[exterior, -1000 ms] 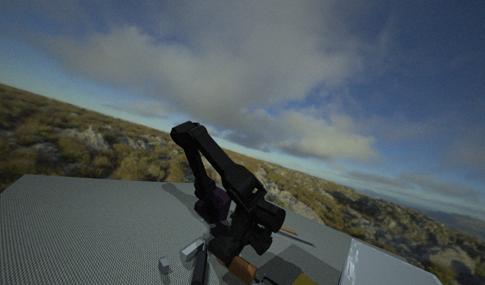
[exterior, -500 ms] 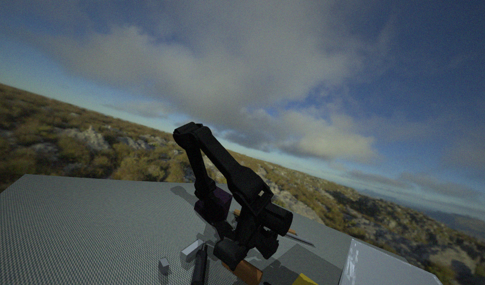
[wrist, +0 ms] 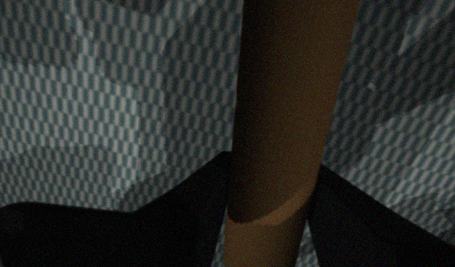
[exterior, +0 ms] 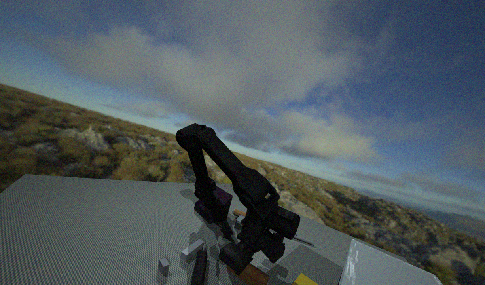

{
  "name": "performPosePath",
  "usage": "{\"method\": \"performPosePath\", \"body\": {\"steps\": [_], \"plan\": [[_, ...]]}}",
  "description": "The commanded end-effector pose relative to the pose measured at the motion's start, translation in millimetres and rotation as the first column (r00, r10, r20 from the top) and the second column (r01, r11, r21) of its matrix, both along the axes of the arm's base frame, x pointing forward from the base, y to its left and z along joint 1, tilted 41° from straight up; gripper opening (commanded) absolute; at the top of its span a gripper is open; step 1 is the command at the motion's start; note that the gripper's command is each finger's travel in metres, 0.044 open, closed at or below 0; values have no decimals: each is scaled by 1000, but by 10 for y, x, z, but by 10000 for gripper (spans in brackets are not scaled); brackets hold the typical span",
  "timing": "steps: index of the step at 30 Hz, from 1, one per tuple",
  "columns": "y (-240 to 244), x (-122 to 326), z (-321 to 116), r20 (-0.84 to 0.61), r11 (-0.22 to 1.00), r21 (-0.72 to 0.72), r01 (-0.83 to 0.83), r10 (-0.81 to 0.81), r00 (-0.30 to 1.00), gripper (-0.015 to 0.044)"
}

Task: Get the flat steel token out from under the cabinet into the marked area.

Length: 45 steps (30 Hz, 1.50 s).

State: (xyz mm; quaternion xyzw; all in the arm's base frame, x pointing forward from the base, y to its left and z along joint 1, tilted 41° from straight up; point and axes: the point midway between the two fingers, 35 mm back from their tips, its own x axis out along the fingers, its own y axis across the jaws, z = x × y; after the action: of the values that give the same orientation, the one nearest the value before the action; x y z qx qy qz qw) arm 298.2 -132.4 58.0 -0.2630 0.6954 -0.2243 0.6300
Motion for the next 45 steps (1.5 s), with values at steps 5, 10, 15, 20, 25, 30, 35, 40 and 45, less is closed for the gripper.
{"method": "performPosePath", "body": {"steps": [5, 10, 15, 20, 25, 30, 35, 40, 45], "plan": [[-4, 116, -2, 7, 1000, -3, 4, -4, 1000, 0], [-3, 171, -6, 7, 1000, -3, 4, -4, 1000, 0], [-3, 225, -10, 7, 1000, -3, 4, -4, 1000, 0], [-3, 277, -13, 8, 1000, -3, 4, -4, 1000, 0], [-2, 329, -17, 8, 1000, -3, 4, -4, 1000, 0], [-2, 381, -21, 8, 1000, -3, 4, -4, 1000, 0], [-2, 431, -24, 9, 1000, -3, 4, -4, 1000, 0], [-2, 481, -27, 9, 1000, -3, 4, -4, 1000, 0], [-2, 530, -30, 10, 1000, -3, 4, -4, 1000, 0]]}}
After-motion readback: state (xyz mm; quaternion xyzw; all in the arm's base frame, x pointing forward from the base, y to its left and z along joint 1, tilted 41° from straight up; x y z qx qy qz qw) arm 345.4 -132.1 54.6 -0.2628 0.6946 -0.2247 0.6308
